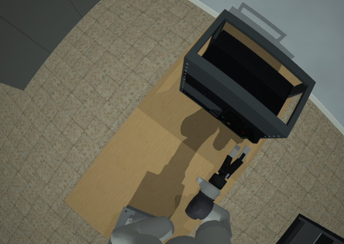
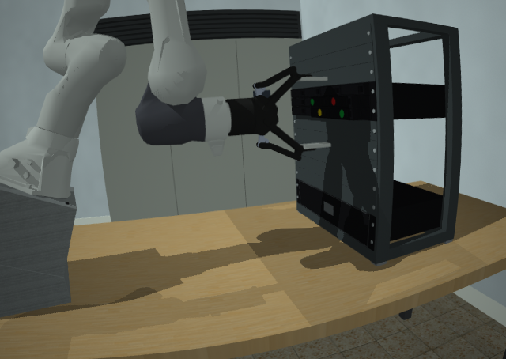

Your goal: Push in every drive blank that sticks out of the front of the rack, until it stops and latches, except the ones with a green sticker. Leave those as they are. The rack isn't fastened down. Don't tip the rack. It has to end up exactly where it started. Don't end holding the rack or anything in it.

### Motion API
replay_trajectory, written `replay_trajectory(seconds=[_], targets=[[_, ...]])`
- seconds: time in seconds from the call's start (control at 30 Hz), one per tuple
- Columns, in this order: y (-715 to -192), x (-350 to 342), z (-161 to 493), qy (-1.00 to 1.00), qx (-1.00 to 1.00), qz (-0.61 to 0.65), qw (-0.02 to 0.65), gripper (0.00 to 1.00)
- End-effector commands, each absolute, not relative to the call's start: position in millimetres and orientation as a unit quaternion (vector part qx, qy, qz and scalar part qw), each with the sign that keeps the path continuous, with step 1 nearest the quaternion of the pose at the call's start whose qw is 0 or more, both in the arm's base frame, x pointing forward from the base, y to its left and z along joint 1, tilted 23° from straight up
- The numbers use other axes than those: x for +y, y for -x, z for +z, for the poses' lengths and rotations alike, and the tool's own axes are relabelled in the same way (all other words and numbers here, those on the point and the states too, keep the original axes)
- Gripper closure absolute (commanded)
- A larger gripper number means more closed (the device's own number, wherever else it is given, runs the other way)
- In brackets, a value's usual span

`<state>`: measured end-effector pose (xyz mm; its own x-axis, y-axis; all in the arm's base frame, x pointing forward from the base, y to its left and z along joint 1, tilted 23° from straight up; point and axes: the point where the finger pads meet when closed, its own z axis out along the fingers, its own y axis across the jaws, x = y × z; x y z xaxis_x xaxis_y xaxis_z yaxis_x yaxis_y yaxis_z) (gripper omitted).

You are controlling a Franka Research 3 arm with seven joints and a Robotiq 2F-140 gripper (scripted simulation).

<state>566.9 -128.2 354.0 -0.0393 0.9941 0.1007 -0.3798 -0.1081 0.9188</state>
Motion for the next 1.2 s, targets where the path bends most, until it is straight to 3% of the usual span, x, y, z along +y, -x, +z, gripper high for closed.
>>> replay_trajectory(seconds=[0.0,1.1,1.13,1.17], targets=[[-567.3,-128.3,354.1,-0.415,0.371,0.619,0.554,0.00],[-567.3,-128.3,354.1,-0.415,0.371,0.619,0.554,0.00],[-567.3,-128.3,354.1,-0.415,0.371,0.619,0.554,1.00],[-567.3,-128.3,354.1,-0.415,0.371,0.619,0.554,1.00]])
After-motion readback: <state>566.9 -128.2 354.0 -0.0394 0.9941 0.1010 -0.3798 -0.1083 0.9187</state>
